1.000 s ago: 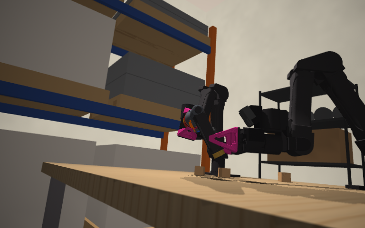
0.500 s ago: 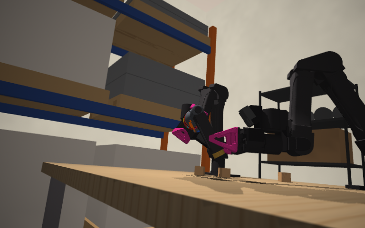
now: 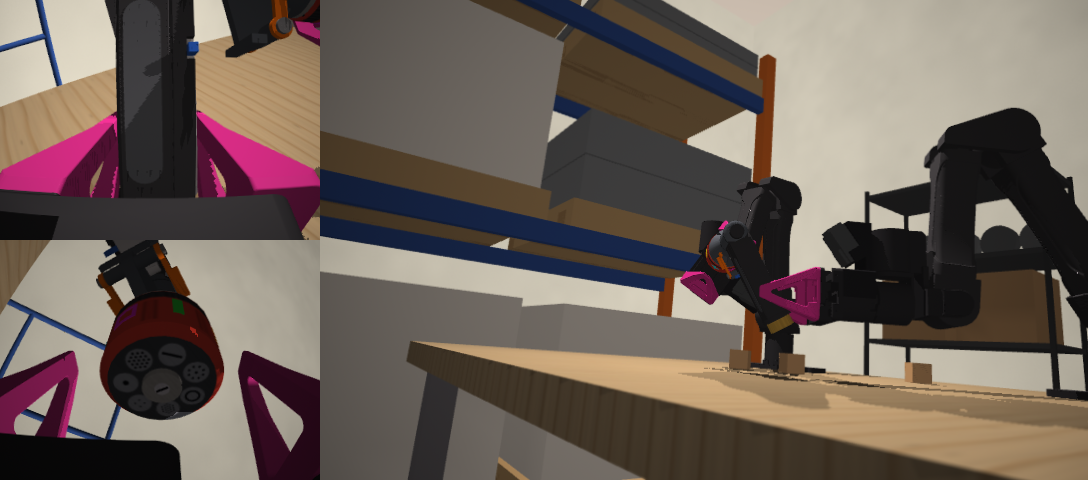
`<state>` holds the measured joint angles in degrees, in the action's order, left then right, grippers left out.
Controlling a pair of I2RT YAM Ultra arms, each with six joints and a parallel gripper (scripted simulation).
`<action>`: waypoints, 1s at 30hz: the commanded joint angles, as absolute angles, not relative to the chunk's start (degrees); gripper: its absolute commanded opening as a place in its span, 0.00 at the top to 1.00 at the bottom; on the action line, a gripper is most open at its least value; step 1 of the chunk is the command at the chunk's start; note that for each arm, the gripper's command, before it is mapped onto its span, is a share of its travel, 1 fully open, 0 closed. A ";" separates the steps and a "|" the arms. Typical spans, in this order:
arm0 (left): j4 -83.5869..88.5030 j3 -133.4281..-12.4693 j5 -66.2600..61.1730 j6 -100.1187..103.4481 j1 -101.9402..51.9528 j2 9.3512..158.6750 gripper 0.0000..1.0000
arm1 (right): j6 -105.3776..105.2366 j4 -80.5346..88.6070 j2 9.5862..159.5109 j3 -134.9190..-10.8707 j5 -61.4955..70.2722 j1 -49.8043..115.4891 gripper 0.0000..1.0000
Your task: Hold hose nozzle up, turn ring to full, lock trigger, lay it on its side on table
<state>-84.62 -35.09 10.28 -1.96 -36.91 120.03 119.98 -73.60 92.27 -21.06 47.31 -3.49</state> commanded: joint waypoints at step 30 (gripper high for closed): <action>-90.00 -37.63 10.26 -1.10 -37.48 119.42 0.65 | 109.06 -75.55 92.91 -23.74 45.92 -2.37 0.08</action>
<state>-84.62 -35.09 10.28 -1.96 -36.91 120.03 108.53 -73.82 91.22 -21.02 47.44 -3.68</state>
